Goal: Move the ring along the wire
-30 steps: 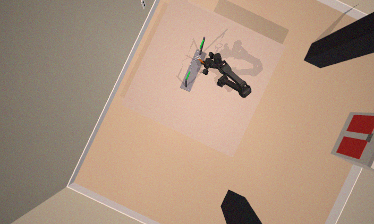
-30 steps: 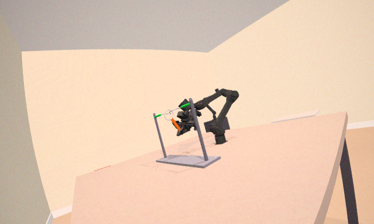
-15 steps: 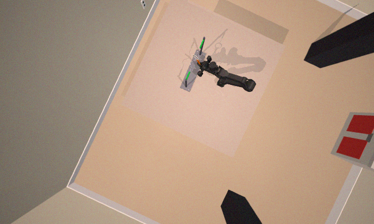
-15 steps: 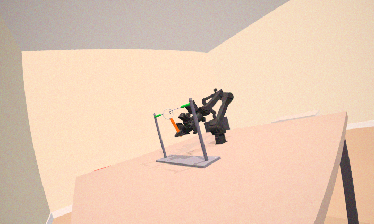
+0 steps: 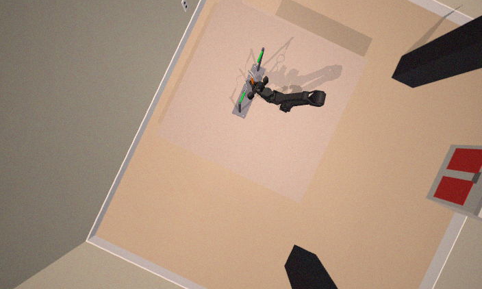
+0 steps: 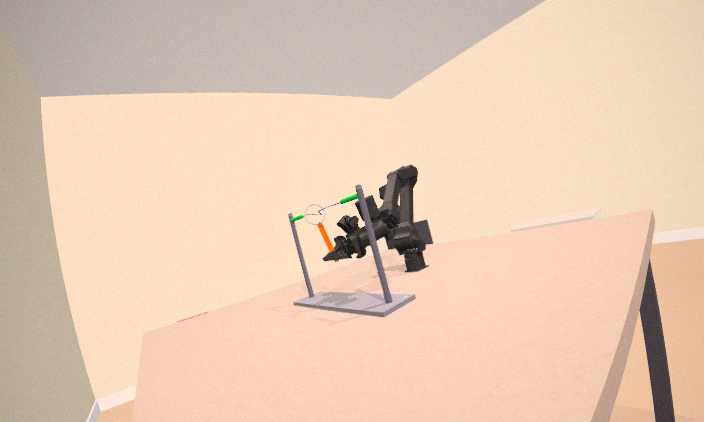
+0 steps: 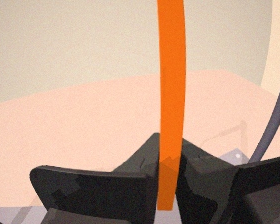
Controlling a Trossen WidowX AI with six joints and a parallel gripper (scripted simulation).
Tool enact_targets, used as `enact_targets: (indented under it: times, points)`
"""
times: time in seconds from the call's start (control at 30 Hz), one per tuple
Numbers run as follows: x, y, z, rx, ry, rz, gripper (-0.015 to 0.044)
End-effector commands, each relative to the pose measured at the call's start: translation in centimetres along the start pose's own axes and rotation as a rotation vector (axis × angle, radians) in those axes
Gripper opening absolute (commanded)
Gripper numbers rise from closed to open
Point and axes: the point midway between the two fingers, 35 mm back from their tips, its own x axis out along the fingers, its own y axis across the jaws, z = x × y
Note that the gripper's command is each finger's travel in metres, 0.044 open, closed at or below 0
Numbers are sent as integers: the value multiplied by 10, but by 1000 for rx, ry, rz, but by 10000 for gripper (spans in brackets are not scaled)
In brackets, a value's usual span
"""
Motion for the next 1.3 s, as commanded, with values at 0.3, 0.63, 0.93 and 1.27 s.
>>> enact_targets:
  times: [0.3,0.63,0.93,1.27]
  points:
    - [5,33,-1,169,-90,-169,-150]
    - [7,50,1,202,-114,-166,-150]
    - [10,57,2,191,-123,-77,-150]
    - [11,66,4,163,-141,120,-150]
